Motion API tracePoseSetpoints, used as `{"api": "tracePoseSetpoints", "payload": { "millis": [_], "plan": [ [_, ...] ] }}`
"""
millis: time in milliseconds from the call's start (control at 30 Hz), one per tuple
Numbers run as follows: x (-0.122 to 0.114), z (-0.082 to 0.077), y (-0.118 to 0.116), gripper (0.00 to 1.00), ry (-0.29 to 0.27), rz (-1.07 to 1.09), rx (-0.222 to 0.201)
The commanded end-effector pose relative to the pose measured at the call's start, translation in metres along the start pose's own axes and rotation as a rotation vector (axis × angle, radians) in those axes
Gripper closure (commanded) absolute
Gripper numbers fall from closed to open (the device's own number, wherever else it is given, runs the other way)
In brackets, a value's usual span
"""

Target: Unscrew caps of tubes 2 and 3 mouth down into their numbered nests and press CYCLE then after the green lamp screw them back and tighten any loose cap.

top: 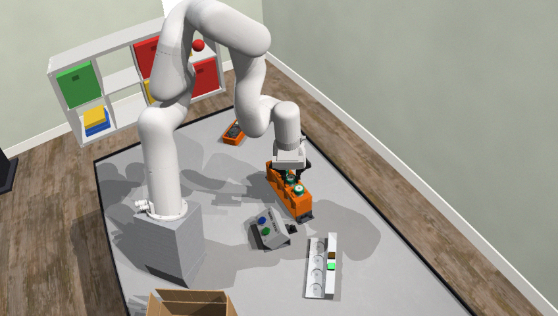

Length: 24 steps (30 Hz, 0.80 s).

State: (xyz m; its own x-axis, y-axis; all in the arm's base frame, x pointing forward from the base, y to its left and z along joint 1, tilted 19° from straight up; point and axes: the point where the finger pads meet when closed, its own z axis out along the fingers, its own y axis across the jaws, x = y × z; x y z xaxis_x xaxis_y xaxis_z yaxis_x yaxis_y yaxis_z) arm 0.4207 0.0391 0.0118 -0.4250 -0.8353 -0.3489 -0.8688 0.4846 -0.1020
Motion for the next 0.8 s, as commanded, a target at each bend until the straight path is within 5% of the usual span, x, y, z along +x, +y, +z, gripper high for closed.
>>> {"api": "tracePoseSetpoints", "payload": {
  "millis": [0,267,300,700,767],
  "plan": [
    [-0.0015,-0.0008,-0.0022,1.00,0.046,0.264,-0.008],
    [-0.0015,-0.0008,-0.0022,1.00,0.046,0.264,-0.008],
    [-0.0015,-0.0008,-0.0022,0.54,0.046,0.264,-0.008],
    [-0.0015,-0.0008,-0.0022,0.54,0.046,0.264,-0.008],
    [-0.0015,-0.0012,-0.0023,0.54,0.045,0.098,-0.012]
  ]
}}
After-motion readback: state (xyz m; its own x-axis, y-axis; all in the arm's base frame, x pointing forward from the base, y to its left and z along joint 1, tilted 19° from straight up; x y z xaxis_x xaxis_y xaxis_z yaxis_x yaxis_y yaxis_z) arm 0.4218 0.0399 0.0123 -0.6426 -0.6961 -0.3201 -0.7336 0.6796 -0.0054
